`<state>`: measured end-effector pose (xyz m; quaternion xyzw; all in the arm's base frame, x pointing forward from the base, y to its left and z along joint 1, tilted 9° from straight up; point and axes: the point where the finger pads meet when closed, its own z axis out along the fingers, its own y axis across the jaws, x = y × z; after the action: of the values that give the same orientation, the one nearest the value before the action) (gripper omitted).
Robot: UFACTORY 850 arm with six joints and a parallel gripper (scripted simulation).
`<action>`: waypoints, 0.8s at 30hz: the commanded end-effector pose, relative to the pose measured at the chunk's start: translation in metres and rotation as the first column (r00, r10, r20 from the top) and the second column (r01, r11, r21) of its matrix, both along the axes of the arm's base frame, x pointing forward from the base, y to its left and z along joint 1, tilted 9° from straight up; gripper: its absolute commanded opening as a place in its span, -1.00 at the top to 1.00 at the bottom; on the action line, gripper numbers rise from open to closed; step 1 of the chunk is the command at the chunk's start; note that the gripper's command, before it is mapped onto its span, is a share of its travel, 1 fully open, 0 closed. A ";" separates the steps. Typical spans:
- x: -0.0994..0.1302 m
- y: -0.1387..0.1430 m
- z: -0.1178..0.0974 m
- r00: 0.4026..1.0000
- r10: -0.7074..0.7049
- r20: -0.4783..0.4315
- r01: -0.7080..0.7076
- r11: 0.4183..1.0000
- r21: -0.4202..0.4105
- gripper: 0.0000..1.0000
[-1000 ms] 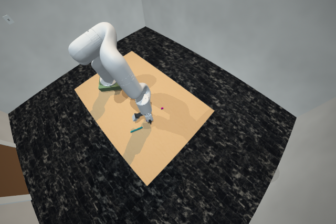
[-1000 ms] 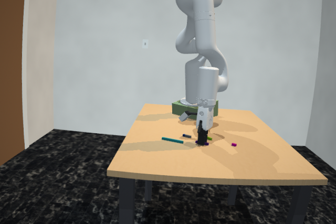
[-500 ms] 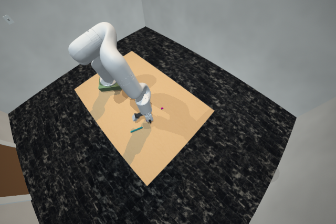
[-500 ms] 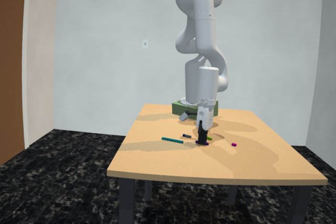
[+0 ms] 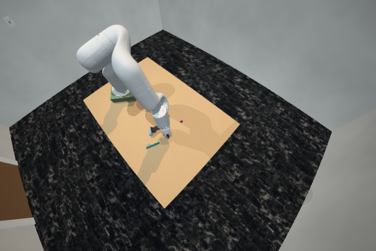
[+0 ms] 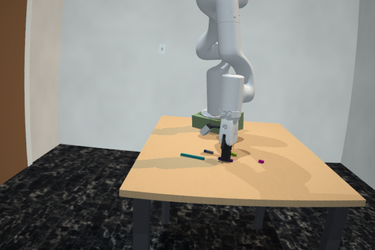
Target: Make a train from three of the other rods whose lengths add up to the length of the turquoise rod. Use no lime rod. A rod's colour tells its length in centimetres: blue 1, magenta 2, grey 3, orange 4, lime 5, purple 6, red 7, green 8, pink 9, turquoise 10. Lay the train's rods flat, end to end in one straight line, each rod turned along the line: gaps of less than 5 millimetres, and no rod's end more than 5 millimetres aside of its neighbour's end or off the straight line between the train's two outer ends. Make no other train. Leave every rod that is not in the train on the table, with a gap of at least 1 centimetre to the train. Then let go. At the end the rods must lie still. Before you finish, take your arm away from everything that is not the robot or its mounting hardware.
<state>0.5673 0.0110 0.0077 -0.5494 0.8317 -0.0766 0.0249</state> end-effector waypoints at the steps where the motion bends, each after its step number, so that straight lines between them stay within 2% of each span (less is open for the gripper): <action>1: 0.001 0.000 0.001 1.000 0.000 0.002 0.000 1.000 0.000 0.92; 19: 0.001 0.000 0.001 1.000 0.000 0.002 0.000 1.000 0.000 0.92; 24: -0.001 0.001 0.011 1.000 0.000 0.002 0.000 1.000 0.000 0.92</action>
<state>0.5668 0.0113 0.0103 -0.5494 0.8317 -0.0767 0.0248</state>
